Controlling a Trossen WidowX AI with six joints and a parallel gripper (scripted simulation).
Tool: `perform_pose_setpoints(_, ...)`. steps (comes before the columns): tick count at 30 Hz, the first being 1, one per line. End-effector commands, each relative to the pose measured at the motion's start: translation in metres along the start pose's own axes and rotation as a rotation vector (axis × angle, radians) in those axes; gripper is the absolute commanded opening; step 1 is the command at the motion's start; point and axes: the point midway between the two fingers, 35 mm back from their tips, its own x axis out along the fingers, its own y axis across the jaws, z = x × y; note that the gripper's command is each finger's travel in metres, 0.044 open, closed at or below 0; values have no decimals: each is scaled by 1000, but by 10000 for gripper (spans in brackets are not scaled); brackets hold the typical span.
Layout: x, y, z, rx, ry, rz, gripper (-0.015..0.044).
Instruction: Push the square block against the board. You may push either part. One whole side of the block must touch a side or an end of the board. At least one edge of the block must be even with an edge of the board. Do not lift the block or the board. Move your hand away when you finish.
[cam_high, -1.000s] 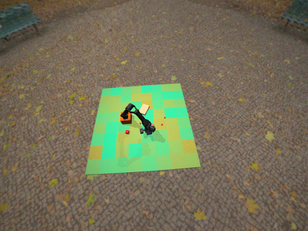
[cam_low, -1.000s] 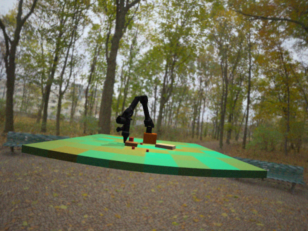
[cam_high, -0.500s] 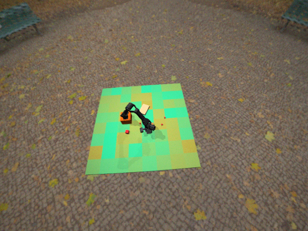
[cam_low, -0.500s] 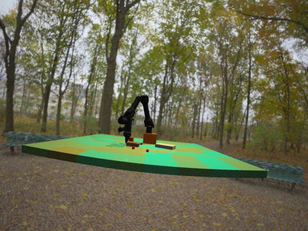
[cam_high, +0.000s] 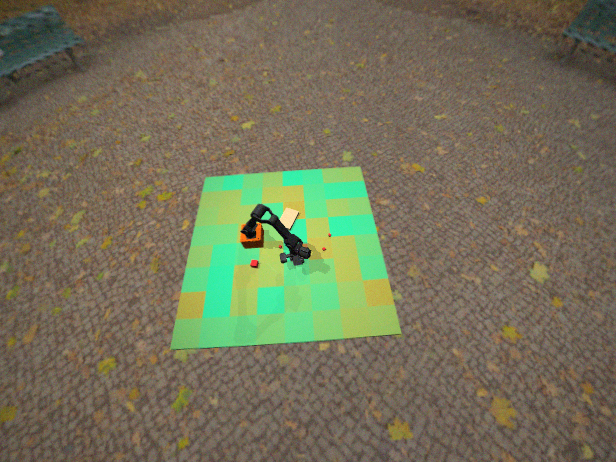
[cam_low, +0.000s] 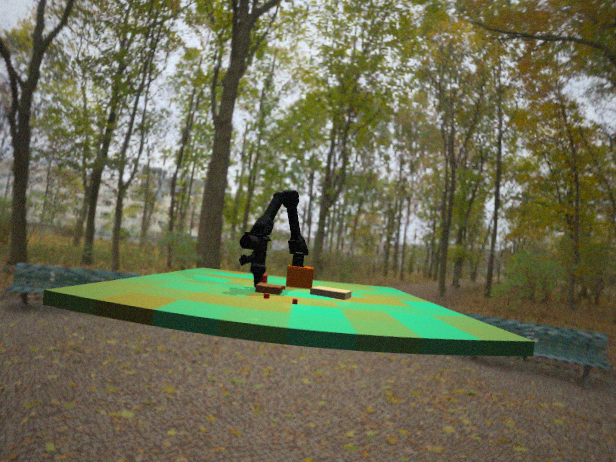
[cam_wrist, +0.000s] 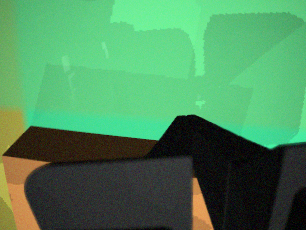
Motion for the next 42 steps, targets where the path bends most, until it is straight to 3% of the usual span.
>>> perform_pose_setpoints(1,2,-1,-8,-1,13,-5,0)
perform_pose_setpoints(13,2,1,-15,-1,13,-5,0)
perform_pose_setpoints(42,3,3,31,-1,9,-5,0)
